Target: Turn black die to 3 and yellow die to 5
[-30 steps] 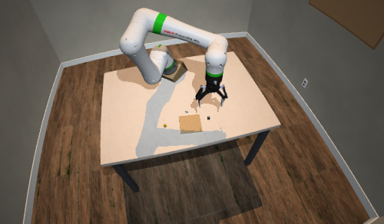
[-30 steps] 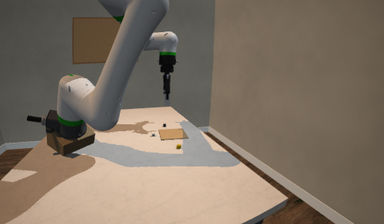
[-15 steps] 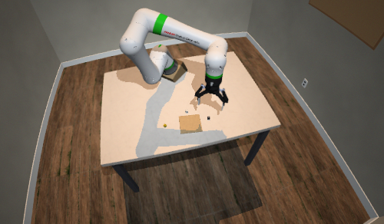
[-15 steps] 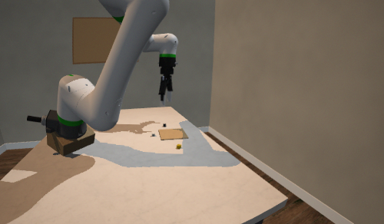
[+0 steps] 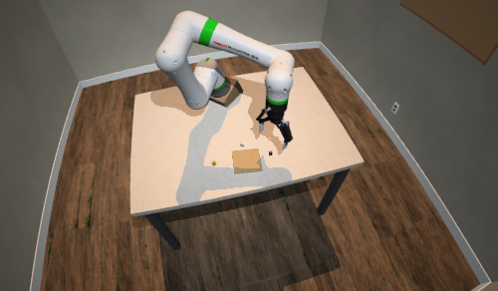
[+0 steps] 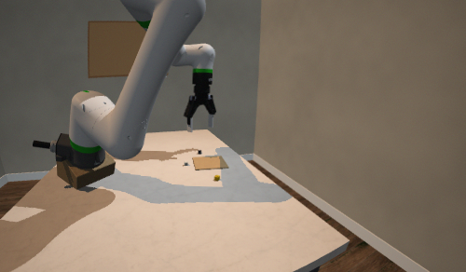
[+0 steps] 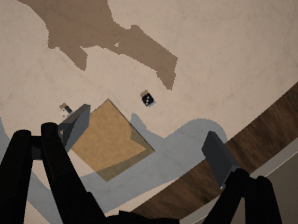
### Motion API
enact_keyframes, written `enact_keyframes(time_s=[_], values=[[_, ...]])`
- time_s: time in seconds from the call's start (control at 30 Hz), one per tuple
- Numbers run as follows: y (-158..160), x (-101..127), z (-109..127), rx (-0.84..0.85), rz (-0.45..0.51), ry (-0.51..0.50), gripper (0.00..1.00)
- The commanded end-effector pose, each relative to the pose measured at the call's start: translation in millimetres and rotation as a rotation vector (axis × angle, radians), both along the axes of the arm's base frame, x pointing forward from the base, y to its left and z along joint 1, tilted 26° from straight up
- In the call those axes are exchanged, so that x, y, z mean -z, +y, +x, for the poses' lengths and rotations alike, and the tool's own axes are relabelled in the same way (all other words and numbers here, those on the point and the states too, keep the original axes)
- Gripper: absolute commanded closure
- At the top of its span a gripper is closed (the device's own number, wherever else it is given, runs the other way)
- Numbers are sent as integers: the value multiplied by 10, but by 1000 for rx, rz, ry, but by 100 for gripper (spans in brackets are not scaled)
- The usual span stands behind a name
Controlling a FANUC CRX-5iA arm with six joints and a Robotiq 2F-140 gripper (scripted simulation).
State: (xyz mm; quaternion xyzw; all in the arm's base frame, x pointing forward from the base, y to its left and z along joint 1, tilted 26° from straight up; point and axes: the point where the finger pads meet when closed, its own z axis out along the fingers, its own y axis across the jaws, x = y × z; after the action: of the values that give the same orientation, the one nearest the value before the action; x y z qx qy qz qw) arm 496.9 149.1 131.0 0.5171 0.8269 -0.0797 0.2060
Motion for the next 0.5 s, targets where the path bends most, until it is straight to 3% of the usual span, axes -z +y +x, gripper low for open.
enact_keyframes(time_s=[0.0,0.27,0.37,0.47], values=[[-22,48,7,155,39,-69,0],[-53,130,11,400,110,-163,0],[-55,134,12,411,114,-167,0],[-73,183,13,556,156,-223,0]])
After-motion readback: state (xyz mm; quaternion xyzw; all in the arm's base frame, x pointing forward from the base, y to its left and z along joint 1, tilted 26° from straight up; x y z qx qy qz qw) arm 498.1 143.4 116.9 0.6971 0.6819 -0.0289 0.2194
